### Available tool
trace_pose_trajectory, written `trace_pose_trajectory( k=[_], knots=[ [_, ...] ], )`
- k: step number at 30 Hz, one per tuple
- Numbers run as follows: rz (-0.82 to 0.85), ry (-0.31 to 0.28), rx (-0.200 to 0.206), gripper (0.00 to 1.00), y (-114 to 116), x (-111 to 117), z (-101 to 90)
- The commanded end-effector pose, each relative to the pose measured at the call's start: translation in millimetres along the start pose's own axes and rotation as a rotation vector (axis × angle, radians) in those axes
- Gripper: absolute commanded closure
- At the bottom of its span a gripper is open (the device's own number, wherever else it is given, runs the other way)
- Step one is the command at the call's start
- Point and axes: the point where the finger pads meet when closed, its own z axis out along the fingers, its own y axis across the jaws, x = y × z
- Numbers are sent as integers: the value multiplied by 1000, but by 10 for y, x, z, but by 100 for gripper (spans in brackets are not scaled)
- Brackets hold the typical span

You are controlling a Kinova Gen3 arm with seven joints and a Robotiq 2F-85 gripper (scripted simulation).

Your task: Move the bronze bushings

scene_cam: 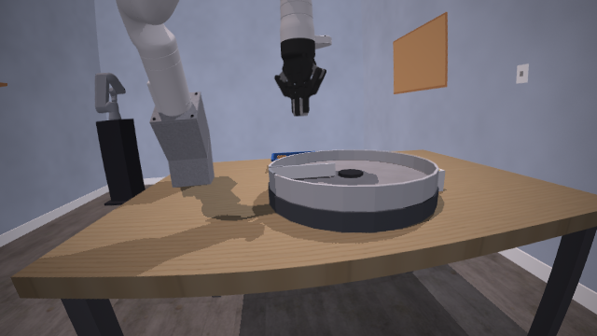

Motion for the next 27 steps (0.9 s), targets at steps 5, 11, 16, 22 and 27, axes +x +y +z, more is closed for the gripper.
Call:
trace_pose_trajectory(
  k=[5, 11, 16, 22, 27],
  knots=[
    [-2, 1, -1, 88, -190, 185, 57],
    [-2, 1, -1, 88, -565, 513, 178],
    [-2, 1, -1, 88, -1149, 1021, 368],
    [-1, 1, -1, 88, -1764, 1555, 567],
    [-1, 1, -1, 88, -2149, 1897, 691]
  ],
)
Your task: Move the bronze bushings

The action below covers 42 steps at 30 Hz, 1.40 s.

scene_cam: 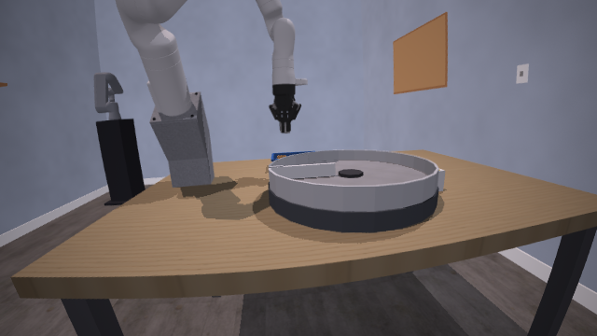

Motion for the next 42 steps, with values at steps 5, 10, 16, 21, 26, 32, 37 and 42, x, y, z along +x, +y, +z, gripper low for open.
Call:
trace_pose_trajectory(
  k=[5, 10, 16, 21, 26, 32, 37, 42],
  knots=[
    [-42, -18, -38, 88, -495, 432, 276],
    [-42, -18, -38, 88, -752, 640, 370],
    [-42, -19, -38, 88, -806, 678, 391],
    [-42, -19, -38, 88, -806, 678, 391],
    [-42, -19, -38, 88, -806, 678, 391],
    [-42, -19, -38, 88, -806, 678, 391],
    [-42, -19, -38, 88, -806, 678, 391],
    [-42, -19, -38, 88, -806, 678, 391]
  ],
)
